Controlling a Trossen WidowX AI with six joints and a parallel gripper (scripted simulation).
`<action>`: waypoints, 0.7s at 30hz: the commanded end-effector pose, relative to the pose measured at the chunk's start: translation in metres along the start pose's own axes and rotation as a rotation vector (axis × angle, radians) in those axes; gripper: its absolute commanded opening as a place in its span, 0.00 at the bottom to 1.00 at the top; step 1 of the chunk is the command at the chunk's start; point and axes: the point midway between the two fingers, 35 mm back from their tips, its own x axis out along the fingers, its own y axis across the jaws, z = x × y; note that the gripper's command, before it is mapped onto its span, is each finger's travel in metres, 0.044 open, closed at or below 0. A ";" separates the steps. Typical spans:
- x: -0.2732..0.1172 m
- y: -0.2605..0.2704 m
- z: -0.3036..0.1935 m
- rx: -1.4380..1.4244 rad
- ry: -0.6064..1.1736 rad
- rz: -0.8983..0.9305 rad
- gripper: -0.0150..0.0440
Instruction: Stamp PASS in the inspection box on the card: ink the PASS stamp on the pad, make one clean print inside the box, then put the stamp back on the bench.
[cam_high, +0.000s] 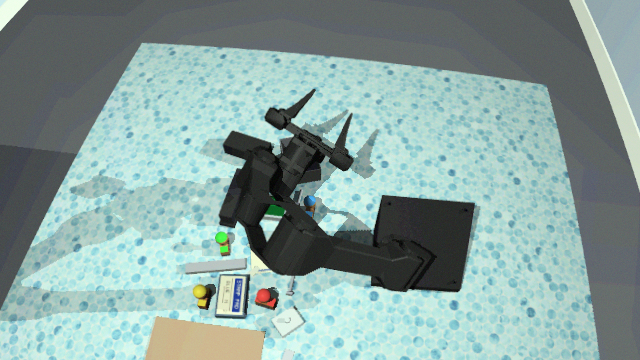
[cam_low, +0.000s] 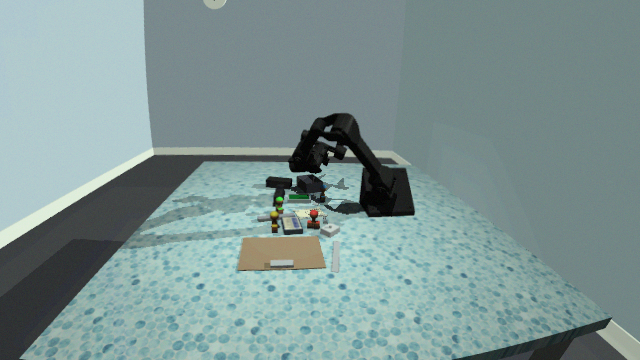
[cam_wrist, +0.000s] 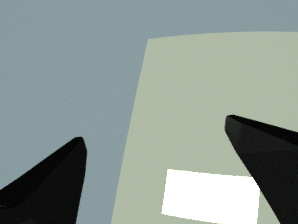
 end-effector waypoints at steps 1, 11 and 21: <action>0.000 0.000 0.001 0.004 -0.009 0.008 0.89; -0.047 0.005 0.048 0.223 -0.548 0.470 0.62; -0.161 -0.027 0.050 0.374 -1.147 0.963 0.62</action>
